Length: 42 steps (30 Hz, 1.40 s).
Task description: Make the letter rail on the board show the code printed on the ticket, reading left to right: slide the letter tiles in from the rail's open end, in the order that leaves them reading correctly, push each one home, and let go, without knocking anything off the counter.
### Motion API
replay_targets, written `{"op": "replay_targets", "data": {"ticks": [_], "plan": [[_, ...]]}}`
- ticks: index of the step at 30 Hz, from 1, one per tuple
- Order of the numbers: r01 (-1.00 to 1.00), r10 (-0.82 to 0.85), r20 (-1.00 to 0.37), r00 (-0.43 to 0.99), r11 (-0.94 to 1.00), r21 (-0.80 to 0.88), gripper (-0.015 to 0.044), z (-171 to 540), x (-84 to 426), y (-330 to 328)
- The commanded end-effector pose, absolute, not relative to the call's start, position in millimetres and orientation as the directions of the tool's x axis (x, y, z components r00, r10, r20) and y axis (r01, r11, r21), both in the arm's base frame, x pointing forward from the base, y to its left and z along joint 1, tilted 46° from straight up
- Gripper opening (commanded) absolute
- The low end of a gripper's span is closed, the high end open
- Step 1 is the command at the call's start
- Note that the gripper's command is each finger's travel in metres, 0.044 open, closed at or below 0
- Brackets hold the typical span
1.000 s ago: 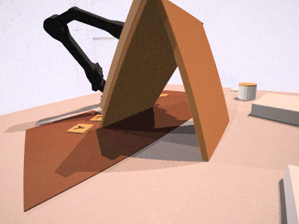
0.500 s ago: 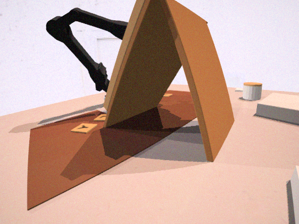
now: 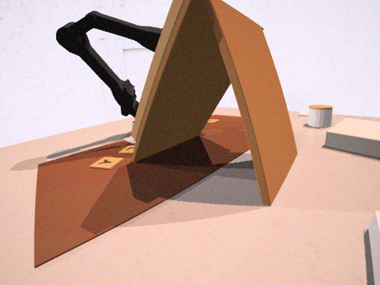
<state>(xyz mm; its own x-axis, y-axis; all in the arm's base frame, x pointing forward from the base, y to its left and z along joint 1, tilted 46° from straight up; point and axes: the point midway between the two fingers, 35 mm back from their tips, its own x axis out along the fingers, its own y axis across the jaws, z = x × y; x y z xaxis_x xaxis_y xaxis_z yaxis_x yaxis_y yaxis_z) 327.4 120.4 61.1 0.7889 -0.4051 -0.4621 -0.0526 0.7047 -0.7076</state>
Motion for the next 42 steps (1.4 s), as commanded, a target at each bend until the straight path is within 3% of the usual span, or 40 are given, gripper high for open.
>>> {"op": "replay_targets", "data": {"ticks": [1,42], "plan": [[-0.059,-0.401,-0.465,0.789,0.705,-0.707,0.0000,61,327,120],[-0.059,-0.402,-0.465,0.789,0.704,-0.708,0.0000,77,328,103]]}}
